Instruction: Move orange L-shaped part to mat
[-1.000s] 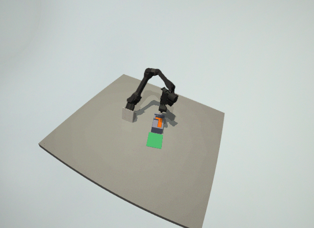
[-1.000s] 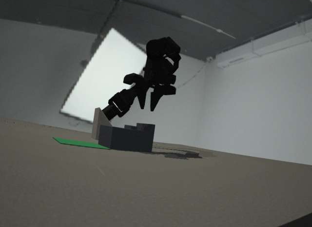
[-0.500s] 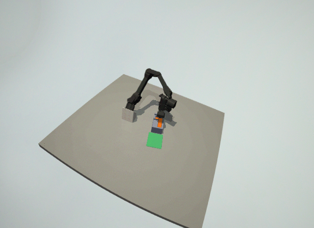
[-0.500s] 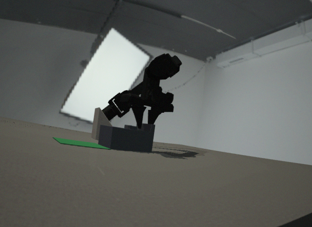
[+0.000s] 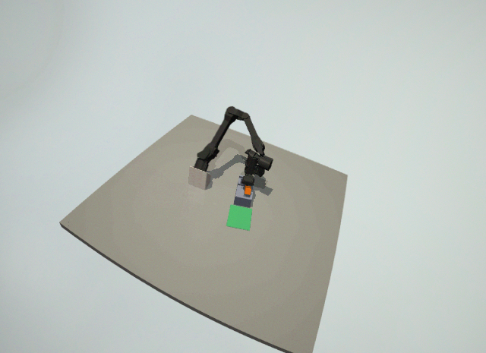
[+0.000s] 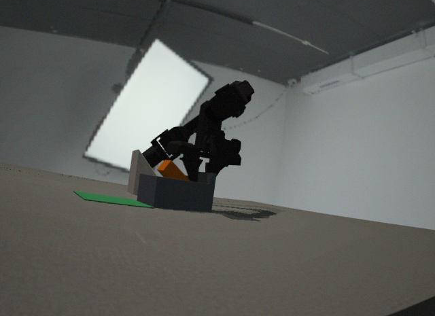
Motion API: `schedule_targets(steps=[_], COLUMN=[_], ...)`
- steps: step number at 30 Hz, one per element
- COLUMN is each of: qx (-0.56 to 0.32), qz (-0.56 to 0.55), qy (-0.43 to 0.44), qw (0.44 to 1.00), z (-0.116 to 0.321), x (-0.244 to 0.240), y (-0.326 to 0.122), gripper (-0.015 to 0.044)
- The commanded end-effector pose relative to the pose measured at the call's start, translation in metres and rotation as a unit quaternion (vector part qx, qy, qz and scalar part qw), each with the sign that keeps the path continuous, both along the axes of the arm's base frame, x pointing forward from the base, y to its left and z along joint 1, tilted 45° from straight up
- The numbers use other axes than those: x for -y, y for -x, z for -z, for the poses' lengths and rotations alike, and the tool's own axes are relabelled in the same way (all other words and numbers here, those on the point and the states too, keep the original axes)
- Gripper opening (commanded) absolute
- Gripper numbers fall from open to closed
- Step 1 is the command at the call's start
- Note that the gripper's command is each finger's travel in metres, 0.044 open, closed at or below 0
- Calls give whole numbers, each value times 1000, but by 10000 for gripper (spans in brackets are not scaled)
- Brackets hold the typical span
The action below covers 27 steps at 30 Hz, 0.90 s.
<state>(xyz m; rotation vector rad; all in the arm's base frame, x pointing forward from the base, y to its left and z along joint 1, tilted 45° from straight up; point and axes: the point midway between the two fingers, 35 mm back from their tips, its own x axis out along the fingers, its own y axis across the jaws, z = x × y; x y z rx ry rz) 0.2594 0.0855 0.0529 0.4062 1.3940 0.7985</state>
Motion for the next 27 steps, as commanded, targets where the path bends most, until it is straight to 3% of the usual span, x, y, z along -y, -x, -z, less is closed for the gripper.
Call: schedule_targets(steps=[1, 27], qx=[-2, -2], qz=[1, 1], qy=[-1, -2], qw=[1000, 1000], z=[5, -10], x=[-5, -6], y=[1, 4], gripper=[180, 180])
